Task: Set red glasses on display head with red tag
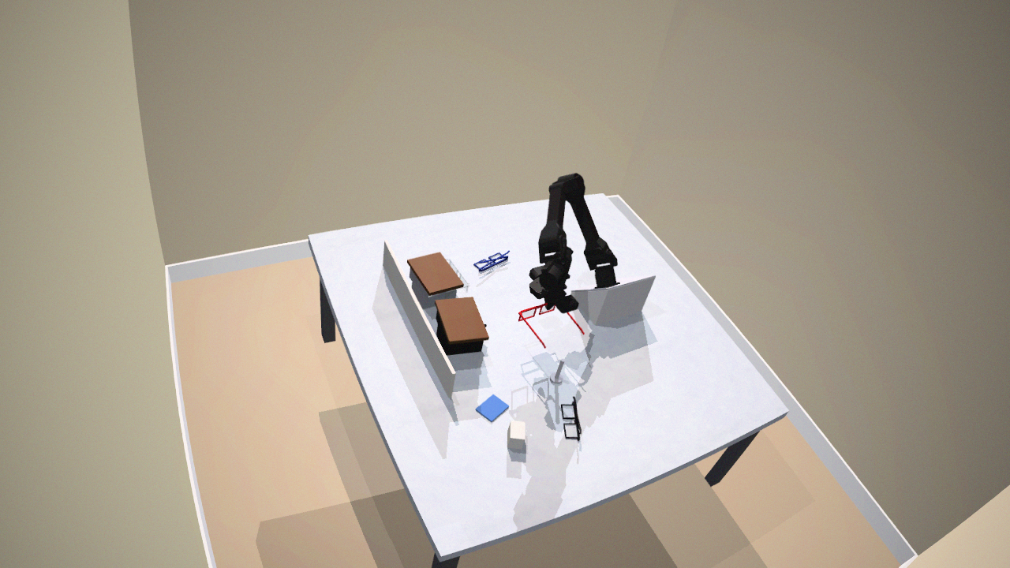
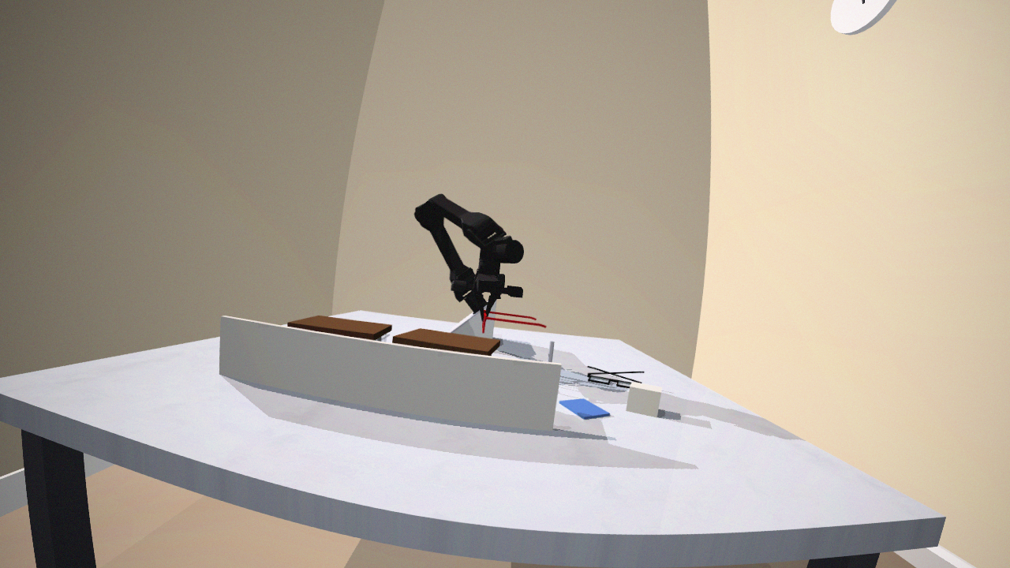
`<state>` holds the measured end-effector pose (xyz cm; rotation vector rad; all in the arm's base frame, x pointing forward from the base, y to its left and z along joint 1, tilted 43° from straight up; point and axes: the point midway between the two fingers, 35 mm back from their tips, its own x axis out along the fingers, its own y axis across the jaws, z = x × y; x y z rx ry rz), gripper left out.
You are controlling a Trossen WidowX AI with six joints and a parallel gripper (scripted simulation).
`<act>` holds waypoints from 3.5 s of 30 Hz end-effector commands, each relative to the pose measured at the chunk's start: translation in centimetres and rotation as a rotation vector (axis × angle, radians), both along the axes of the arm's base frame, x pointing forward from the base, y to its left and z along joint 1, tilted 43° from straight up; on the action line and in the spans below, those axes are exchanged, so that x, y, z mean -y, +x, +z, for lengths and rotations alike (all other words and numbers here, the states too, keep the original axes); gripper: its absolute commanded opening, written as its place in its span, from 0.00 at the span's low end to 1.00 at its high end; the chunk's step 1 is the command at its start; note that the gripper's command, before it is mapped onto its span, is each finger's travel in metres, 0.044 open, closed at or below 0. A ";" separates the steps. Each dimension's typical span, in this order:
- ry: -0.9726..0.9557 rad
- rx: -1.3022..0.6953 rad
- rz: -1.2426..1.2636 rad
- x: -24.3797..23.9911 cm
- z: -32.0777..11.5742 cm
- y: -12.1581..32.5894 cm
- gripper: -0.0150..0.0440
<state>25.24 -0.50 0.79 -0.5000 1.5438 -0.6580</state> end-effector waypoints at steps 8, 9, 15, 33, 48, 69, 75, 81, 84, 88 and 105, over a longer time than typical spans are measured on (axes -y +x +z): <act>-0.002 -0.005 0.004 0.8 -0.9 -0.1 0.25; -0.002 -0.005 0.004 0.9 -1.0 -0.1 0.25; -0.001 -0.005 0.004 1.2 -1.5 -0.1 0.25; 0.000 -0.004 0.005 2.4 -2.8 -0.1 0.25; -0.001 -0.004 0.005 3.3 -3.8 -0.2 0.25; -0.003 -0.004 0.005 4.7 -5.2 -0.5 0.25; -0.004 -0.005 0.004 5.1 -5.6 -0.6 0.25; -0.005 -0.005 0.004 5.5 -5.9 -0.7 0.25; -0.006 -0.005 0.004 5.7 -6.1 -0.8 0.25; -0.006 -0.005 0.004 5.9 -6.4 -0.9 0.25; -0.006 0.000 0.000 6.4 -6.8 -0.9 0.44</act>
